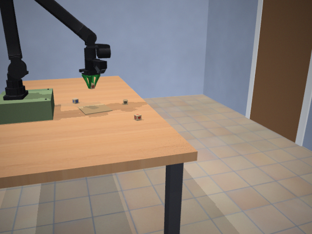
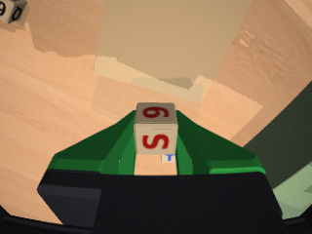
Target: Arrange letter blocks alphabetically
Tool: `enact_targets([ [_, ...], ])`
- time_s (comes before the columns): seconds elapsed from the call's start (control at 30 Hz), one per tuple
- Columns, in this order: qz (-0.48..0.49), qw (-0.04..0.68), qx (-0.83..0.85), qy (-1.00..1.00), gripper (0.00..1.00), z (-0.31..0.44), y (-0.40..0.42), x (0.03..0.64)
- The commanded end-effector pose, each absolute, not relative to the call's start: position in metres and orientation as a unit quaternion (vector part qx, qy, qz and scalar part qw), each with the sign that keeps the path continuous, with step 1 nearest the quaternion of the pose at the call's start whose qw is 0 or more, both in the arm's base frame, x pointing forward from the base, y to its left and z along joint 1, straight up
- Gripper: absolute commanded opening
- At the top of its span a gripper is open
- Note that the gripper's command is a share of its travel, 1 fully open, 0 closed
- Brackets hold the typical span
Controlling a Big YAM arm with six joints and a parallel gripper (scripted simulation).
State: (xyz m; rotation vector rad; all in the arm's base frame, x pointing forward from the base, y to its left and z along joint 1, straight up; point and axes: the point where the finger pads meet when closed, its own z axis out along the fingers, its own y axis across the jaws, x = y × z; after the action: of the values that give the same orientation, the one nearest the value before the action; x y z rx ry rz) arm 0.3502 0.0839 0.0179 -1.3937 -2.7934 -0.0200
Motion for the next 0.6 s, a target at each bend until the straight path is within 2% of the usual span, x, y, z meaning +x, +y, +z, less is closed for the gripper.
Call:
enact_targets([
  [0.0, -0.017, -0.011, -0.565, -0.825, 0.20, 0.041, 0.097, 0.379],
  [0.17, -0.021, -0.021, -0.658, -0.752, 0.20, 0.036, 0.096, 0.373],
  [0.57, -0.020, -0.020, -0.661, -0.750, 0.20, 0.035, 0.093, 0.373],
])
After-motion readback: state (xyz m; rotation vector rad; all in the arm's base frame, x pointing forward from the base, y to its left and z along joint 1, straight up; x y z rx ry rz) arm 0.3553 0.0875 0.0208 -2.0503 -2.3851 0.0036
